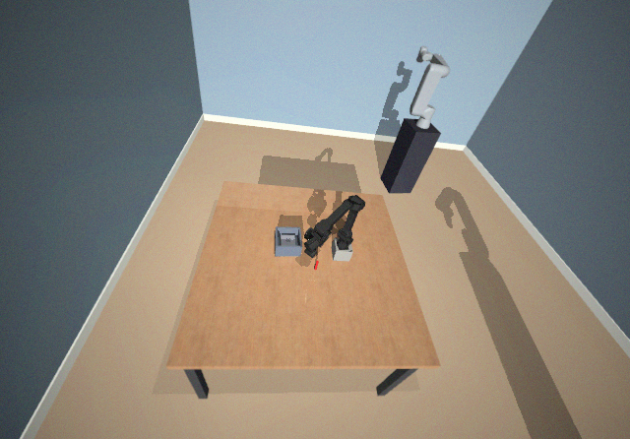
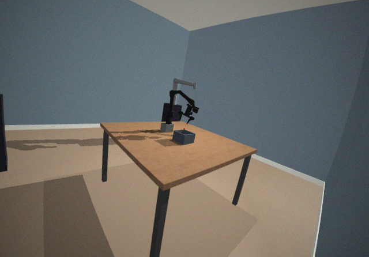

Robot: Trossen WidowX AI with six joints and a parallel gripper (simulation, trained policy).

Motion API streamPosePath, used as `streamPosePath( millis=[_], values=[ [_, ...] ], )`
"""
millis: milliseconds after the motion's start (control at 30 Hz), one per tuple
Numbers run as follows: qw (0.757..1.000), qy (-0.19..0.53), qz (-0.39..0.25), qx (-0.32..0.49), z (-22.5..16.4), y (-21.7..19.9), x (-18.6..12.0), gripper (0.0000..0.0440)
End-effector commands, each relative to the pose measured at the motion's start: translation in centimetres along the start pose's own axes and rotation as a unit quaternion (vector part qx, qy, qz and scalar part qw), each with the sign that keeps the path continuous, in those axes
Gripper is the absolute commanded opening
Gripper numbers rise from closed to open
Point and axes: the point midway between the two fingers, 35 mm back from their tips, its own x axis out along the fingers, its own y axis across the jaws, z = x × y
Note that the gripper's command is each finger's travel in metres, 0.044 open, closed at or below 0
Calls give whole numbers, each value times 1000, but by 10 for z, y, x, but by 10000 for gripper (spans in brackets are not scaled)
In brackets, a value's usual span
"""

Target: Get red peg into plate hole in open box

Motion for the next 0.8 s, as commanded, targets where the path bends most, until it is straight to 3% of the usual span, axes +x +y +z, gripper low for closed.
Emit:
streamPosePath(
  millis=[0, 300, 767],
  values=[
    [1000, 16, -9, 15, -6, 5, 10, 420],
    [997, 46, -6, 62, -25, 23, 40, 406],
    [991, 62, 49, 108, -50, 54, 83, 393]
  ],
)
